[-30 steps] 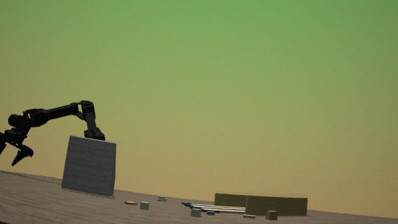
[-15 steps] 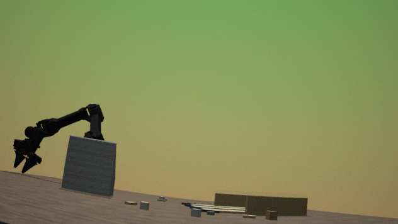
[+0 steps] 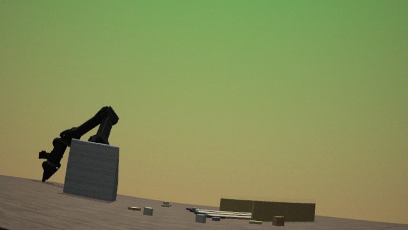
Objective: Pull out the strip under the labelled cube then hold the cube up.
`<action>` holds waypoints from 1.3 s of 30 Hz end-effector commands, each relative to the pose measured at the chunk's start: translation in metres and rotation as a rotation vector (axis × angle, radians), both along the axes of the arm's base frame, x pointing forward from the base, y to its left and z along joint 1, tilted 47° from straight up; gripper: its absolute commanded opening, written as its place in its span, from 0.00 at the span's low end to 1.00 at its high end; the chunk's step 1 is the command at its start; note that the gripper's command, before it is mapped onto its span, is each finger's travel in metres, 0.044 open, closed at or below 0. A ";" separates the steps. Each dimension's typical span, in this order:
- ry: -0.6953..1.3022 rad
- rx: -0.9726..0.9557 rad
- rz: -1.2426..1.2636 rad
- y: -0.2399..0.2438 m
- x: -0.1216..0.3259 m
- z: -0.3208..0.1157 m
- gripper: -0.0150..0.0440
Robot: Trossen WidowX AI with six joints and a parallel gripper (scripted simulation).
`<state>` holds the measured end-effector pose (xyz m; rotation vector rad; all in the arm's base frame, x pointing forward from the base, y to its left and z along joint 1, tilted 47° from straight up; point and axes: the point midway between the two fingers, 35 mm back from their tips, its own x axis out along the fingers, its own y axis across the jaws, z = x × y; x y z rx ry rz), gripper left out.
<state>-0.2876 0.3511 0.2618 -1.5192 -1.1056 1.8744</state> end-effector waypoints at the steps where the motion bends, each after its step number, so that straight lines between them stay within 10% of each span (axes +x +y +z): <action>1: 0.153 0.018 -0.126 0.016 0.030 0.026 0.93; 23: 0.773 0.218 -0.909 0.055 0.279 0.106 0.93; 39: 0.892 0.407 -1.369 0.008 0.480 0.081 0.93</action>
